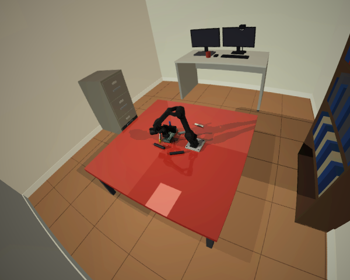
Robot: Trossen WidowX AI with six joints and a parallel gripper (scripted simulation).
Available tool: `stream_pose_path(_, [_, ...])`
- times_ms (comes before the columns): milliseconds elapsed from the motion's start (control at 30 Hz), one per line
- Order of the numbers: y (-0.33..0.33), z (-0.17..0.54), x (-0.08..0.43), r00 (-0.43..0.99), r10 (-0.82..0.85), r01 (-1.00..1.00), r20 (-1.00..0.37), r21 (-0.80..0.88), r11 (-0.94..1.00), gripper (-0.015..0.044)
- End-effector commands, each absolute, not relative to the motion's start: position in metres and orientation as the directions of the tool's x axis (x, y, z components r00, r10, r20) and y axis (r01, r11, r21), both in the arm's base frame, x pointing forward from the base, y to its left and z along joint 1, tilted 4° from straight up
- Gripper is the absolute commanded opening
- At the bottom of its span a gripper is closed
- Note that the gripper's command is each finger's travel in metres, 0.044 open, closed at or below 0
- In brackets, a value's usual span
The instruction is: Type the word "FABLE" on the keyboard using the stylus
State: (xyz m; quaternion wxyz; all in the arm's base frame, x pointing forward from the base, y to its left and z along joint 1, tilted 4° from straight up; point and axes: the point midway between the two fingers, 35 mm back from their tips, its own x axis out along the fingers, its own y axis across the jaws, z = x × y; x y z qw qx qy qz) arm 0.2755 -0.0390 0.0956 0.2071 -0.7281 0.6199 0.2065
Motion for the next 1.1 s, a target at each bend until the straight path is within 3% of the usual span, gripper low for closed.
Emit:
stream_pose_path(0, [-0.039, 0.096, 0.276, 0.148, -0.819, -0.988, -0.554, -0.045, -0.148, 0.0])
stream_pose_path(33, [-0.039, 0.096, 0.276, 0.148, -0.819, -0.988, -0.554, -0.045, -0.148, 0.0])
stream_pose_path(133, [-0.041, 0.096, 0.277, 0.148, -0.819, -0.988, -0.554, -0.045, -0.148, 0.0079])
stream_pose_path(1067, [-0.039, 0.08, 0.278, 0.148, -0.819, -0.988, -0.554, -0.045, -0.148, 0.0081])
